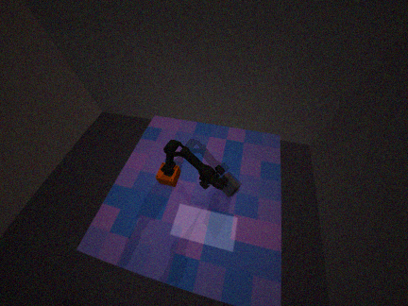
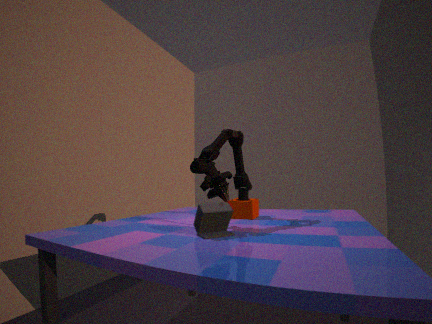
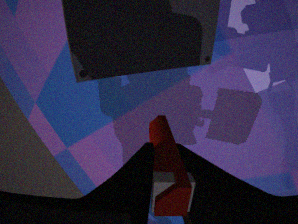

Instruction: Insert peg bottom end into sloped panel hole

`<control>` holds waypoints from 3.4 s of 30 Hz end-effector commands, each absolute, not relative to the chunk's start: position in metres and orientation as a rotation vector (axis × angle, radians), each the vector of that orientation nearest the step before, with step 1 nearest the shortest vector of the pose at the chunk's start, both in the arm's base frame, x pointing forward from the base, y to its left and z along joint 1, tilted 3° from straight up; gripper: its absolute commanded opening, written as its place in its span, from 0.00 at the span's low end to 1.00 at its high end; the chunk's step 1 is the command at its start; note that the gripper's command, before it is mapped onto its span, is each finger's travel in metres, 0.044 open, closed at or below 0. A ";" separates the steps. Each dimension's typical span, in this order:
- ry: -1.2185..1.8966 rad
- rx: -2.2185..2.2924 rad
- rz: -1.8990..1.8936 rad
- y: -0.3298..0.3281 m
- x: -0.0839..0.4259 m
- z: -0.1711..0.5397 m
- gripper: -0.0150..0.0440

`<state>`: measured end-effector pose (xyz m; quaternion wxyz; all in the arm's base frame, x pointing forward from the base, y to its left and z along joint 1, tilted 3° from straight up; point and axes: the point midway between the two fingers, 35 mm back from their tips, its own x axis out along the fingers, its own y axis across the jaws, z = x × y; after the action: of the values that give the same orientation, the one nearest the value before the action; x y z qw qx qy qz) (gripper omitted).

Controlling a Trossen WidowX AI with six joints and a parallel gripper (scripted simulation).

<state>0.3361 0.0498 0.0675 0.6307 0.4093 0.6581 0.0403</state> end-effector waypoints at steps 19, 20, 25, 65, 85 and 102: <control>1.502 1.231 -0.068 0.029 0.344 0.068 0.25; 1.501 1.244 -0.075 0.028 0.345 0.068 0.25; 1.496 1.311 -0.110 0.023 0.346 0.069 0.25; 1.434 1.840 -0.381 -0.019 0.355 0.075 0.25; 1.387 2.104 -0.506 -0.042 0.358 0.078 0.25; 1.348 2.292 -0.589 -0.058 0.359 0.080 0.25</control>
<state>0.3581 -0.0576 0.0820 0.2181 0.8201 0.4857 -0.2094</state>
